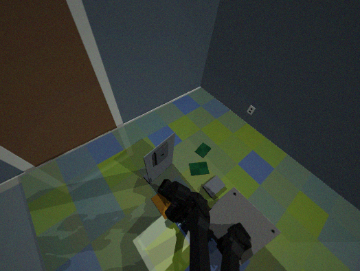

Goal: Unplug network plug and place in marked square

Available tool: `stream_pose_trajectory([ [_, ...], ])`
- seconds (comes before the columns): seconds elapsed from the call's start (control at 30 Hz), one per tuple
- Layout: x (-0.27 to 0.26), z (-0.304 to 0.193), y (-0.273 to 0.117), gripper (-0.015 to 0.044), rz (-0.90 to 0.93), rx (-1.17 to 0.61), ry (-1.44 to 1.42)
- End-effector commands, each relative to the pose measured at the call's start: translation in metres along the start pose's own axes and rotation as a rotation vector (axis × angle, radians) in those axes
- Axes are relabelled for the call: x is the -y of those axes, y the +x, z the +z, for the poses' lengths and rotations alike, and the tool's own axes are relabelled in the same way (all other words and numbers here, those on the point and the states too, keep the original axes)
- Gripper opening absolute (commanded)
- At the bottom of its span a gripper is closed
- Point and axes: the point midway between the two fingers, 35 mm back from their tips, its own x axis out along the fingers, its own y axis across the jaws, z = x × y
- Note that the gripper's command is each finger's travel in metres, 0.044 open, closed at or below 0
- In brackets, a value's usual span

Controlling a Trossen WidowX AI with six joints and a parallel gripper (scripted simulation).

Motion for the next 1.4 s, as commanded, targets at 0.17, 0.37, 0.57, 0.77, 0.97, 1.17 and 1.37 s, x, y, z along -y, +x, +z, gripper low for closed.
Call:
stream_pose_trajectory([
  [0.17, -0.002, 0.001, 0.007, 0.0, 0.008, 0.012, -0.01],
  [0.37, -0.006, 0.001, 0.013, 0.0, 0.009, 0.012, -0.01],
  [0.57, -0.009, 0.0, 0.019, 0.0, 0.009, 0.011, -0.01],
  [0.77, -0.013, 0.0, 0.025, 0.0, 0.01, 0.011, -0.01],
  [0.97, -0.017, 0.0, 0.031, 0.0, 0.01, 0.011, -0.01],
  [1.17, -0.022, 0.001, 0.036, 0.0, 0.009, 0.012, -0.01],
  [1.37, -0.026, 0.001, 0.041, 0.0, 0.008, 0.013, -0.009],
])
